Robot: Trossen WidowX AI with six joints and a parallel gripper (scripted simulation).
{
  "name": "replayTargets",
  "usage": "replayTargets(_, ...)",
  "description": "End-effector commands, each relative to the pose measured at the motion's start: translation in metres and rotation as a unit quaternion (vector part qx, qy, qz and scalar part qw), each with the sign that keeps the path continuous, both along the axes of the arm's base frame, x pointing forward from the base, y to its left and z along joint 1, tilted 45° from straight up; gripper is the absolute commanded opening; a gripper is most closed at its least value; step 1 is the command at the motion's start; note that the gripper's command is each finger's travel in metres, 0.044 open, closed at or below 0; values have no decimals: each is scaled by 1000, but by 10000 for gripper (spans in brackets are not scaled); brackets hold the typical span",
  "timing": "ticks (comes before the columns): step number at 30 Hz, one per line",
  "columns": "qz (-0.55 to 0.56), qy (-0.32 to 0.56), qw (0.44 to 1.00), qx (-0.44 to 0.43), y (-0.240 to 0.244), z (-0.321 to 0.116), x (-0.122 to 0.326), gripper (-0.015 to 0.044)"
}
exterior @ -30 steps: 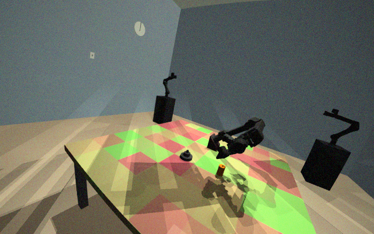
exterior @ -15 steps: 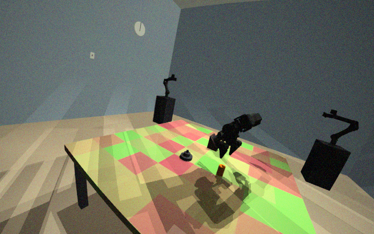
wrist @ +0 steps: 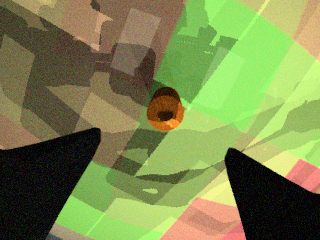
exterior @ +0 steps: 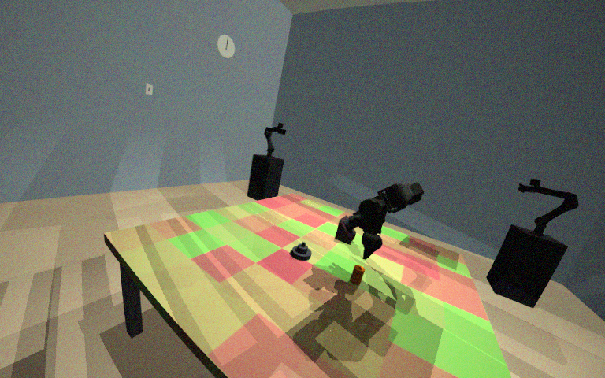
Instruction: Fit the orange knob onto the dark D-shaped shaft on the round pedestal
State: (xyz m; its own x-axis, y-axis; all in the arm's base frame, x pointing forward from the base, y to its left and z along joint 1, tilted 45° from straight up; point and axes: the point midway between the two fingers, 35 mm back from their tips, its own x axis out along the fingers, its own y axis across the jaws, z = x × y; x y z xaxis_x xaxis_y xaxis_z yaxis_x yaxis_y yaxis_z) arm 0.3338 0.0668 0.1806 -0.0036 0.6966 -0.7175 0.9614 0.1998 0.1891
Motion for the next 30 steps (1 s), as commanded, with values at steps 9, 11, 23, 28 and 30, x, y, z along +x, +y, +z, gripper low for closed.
replayTargets(9,401,-393,827,3,1,0,0,440)
replayTargets(11,401,-393,827,3,1,0,0,440)
replayTargets(23,401,-393,827,3,1,0,0,440)
replayTargets(28,401,-393,827,3,1,0,0,440)
replayTargets(30,402,-394,827,3,6,-5,1,440)
